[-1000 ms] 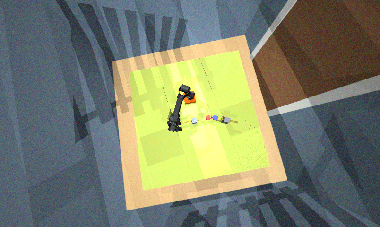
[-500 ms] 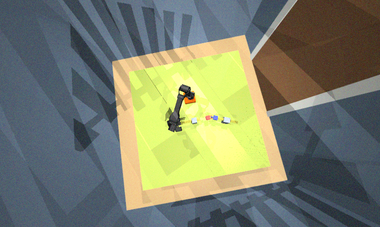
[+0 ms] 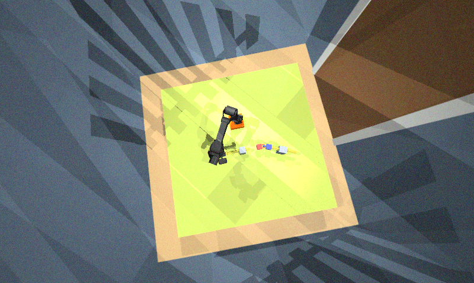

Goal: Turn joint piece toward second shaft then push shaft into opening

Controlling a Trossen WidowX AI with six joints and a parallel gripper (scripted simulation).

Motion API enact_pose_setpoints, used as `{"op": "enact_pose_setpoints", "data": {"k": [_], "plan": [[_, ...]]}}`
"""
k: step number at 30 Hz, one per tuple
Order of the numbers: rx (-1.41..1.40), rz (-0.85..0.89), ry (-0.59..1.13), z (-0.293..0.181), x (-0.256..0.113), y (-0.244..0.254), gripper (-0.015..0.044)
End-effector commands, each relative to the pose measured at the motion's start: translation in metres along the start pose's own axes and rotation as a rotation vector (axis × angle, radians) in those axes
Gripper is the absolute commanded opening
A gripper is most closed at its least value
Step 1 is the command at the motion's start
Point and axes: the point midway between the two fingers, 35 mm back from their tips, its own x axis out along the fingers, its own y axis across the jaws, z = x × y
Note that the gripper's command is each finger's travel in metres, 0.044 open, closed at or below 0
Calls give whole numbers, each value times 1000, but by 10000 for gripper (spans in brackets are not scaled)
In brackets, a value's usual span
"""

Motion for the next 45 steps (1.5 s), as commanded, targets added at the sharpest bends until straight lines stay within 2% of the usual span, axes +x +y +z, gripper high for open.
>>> {"op": "enact_pose_setpoints", "data": {"k": [1, 13, 33, 39, 45], "plan": [[-84, 2, -7, 2, -9, 1, 131], [-493, 5, -12, 2, -40, 3, 440], [-1168, 5, -22, -1, -90, -1, 440], [-1186, 7, -21, -2, -92, -1, 440], [-1030, 63, 29, -26, -82, 9, 440]]}}
